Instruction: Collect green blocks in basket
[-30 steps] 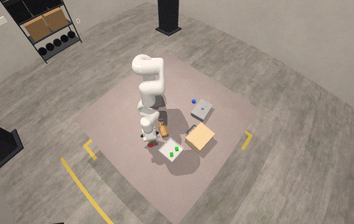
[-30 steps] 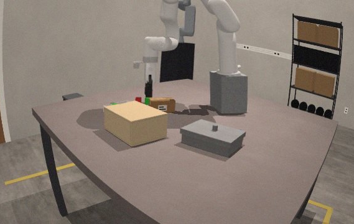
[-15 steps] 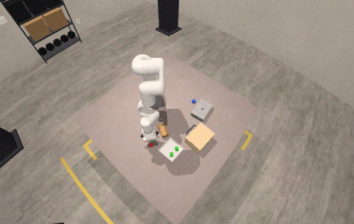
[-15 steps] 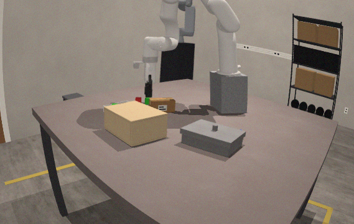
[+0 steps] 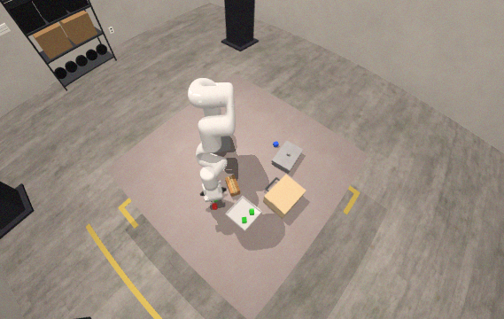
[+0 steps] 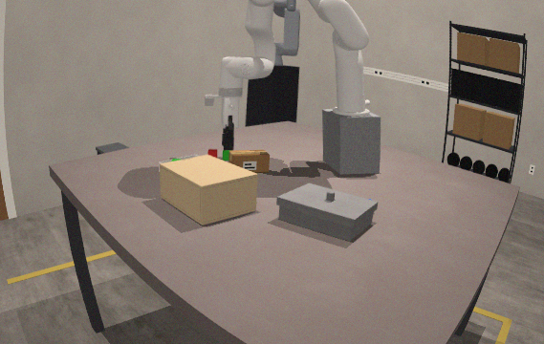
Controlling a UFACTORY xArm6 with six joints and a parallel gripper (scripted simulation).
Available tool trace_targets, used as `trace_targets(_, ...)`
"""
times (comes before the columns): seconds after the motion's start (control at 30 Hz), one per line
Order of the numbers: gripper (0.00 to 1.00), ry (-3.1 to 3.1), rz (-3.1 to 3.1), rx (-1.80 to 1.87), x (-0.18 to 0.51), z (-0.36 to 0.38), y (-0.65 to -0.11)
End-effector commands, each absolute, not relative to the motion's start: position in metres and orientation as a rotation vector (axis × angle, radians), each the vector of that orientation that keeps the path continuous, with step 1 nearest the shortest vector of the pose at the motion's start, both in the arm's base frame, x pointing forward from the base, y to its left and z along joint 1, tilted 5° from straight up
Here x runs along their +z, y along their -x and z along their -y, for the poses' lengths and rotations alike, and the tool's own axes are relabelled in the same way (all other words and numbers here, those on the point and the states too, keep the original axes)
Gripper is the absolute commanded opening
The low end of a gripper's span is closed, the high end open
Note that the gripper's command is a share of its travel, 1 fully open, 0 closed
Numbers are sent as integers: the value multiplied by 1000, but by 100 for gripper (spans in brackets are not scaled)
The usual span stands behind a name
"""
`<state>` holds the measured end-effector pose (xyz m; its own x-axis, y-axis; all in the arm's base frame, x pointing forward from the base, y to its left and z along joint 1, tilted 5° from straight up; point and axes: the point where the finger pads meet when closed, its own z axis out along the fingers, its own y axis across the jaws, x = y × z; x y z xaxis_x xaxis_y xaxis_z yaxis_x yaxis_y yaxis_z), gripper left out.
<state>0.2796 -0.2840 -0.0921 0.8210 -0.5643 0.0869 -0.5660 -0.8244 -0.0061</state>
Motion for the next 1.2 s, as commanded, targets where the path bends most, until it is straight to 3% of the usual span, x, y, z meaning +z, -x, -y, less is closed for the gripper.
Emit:
trace_targets(0.0,57,-2977,924,138,-94,285,-281)
trace_targets(1.17,57,-2977,924,138,-125,286,-283)
